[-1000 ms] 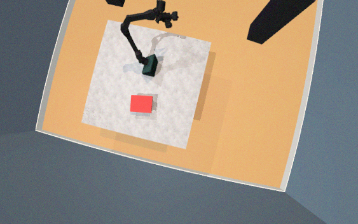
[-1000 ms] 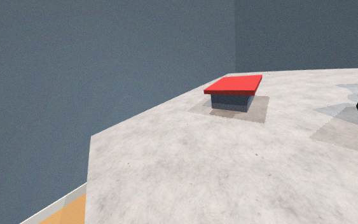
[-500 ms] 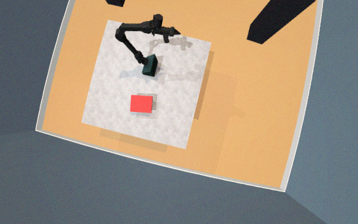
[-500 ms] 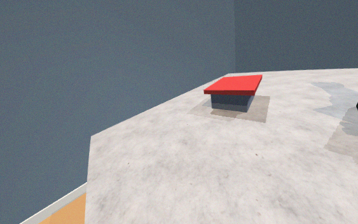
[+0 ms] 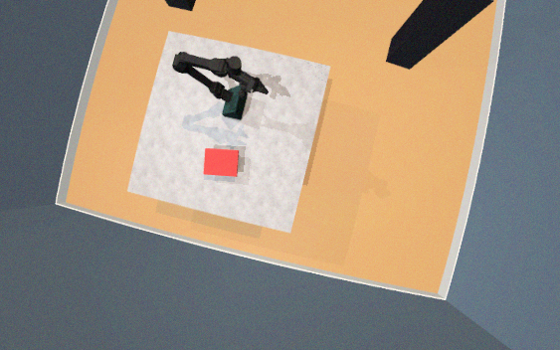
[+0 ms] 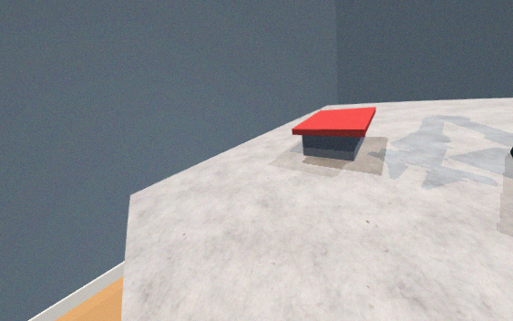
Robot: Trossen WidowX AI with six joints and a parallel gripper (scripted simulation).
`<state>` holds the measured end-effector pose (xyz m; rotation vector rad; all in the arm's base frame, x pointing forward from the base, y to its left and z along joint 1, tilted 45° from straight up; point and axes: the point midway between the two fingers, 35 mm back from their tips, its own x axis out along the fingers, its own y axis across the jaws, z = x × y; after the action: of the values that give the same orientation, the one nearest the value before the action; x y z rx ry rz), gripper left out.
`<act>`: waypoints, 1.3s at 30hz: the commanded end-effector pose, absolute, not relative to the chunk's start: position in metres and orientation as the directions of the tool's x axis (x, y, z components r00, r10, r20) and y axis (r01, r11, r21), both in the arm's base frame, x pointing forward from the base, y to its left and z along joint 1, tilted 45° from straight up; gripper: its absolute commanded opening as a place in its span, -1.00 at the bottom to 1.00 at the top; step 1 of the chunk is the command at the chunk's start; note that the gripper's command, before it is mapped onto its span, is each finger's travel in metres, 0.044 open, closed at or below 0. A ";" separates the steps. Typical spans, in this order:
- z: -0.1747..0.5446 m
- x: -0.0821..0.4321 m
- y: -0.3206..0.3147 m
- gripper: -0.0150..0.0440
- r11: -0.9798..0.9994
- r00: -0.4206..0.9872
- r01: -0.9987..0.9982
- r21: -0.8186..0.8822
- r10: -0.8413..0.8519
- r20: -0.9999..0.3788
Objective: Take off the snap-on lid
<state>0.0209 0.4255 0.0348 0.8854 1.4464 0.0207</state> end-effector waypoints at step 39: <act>0.079 0.303 0.130 0.31 0.646 0.781 0.592 0.481 -0.313 -0.541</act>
<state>0.3022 0.1338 0.0786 0.7026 0.4428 -0.5263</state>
